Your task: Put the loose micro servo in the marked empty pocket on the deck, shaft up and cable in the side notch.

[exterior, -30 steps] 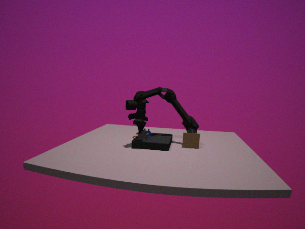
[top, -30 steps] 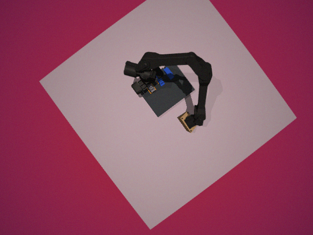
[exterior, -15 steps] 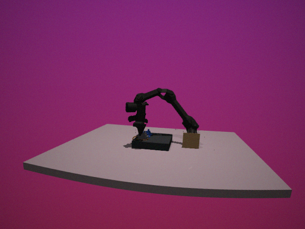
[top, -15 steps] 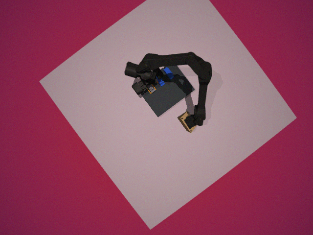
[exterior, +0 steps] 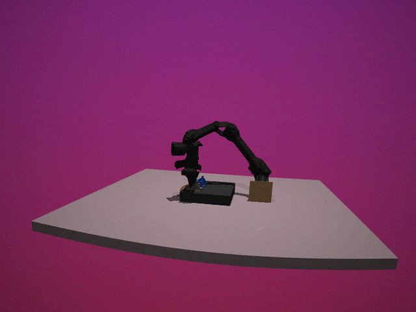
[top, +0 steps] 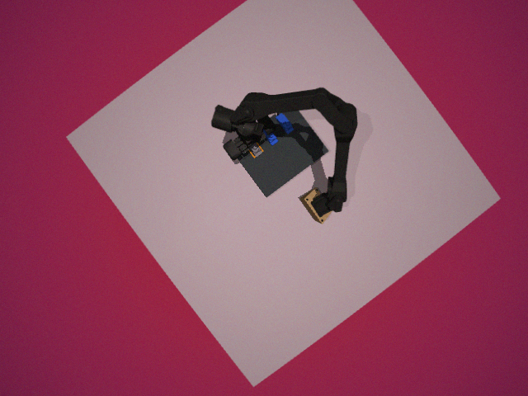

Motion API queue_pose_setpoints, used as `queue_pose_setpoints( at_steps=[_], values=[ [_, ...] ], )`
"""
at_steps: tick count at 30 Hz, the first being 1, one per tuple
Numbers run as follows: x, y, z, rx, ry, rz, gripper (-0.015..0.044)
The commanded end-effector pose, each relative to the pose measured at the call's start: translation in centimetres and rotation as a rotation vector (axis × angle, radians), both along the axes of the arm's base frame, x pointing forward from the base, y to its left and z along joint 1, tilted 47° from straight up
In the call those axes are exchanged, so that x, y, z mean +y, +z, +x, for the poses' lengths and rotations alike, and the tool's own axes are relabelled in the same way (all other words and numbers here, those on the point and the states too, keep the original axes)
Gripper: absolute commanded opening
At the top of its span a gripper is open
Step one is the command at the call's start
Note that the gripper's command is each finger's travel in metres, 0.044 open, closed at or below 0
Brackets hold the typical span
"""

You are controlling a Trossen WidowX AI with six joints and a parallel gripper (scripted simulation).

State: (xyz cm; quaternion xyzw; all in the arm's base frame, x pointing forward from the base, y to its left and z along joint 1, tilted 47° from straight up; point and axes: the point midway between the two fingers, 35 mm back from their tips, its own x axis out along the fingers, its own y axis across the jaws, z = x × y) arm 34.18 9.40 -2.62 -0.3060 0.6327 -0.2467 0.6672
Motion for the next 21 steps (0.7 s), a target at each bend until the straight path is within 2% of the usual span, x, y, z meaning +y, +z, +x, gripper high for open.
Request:
queue_pose_setpoints(
  at_steps=[1,4,11,21],
  values=[
    [-0.2,-0.2,0.0,0.000,0.005,-0.003,0.0000],
    [-0.4,-0.4,0.1,0.000,0.005,-0.003,0.0000],
    [-0.3,-0.3,0.0,0.000,0.005,-0.003,0.0184],
    [2.0,2.2,-0.4,0.000,0.005,-0.001,0.0187]
  ],
)
